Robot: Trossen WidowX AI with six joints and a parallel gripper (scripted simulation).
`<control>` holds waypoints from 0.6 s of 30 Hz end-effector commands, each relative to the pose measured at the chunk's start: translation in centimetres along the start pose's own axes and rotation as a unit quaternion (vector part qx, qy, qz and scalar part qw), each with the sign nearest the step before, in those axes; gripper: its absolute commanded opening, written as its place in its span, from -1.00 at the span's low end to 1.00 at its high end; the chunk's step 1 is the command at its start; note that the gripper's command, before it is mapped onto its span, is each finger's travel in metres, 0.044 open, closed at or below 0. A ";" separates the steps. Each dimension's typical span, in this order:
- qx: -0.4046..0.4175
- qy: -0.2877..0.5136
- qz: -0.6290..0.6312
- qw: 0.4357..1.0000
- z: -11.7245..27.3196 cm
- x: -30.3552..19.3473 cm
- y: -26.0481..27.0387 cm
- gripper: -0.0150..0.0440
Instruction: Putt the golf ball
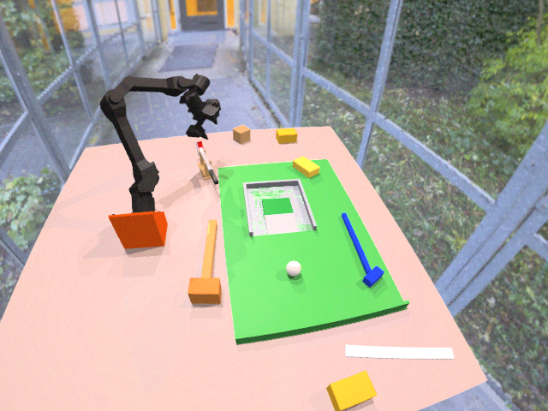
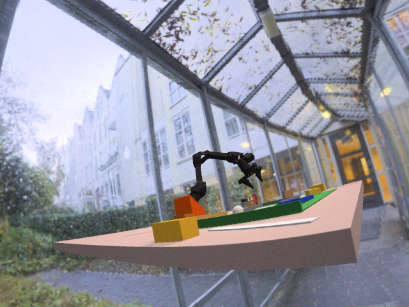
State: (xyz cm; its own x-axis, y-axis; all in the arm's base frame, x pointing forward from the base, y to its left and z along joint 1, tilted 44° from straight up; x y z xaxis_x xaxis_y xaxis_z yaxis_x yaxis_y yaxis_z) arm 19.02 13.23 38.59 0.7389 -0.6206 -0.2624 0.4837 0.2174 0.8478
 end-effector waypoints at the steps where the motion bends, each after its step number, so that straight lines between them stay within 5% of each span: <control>1: -0.002 0.000 0.006 1.000 0.0 0.1 -0.1 0.95; 9: -0.082 0.020 0.264 0.961 -1.5 4.6 -3.0 1.00; 18: -0.109 0.111 0.531 0.833 -2.0 9.3 -7.1 1.00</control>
State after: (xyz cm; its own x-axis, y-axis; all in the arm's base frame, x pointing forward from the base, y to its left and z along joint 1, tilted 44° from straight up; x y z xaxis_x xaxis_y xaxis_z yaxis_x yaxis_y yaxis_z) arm 22.40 9.76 32.80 0.9302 -0.2013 0.3071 -0.0847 0.6962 0.7128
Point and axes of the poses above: the point midway between the two fingers, 35 mm back from their tips, its own z axis back along the fingers, its own y axis across the jaws, x = y × z, the point moved 10 cm from there along z, back along the fingers, and after that the axes turned 1 degree about -z, right-handed, at the moved point
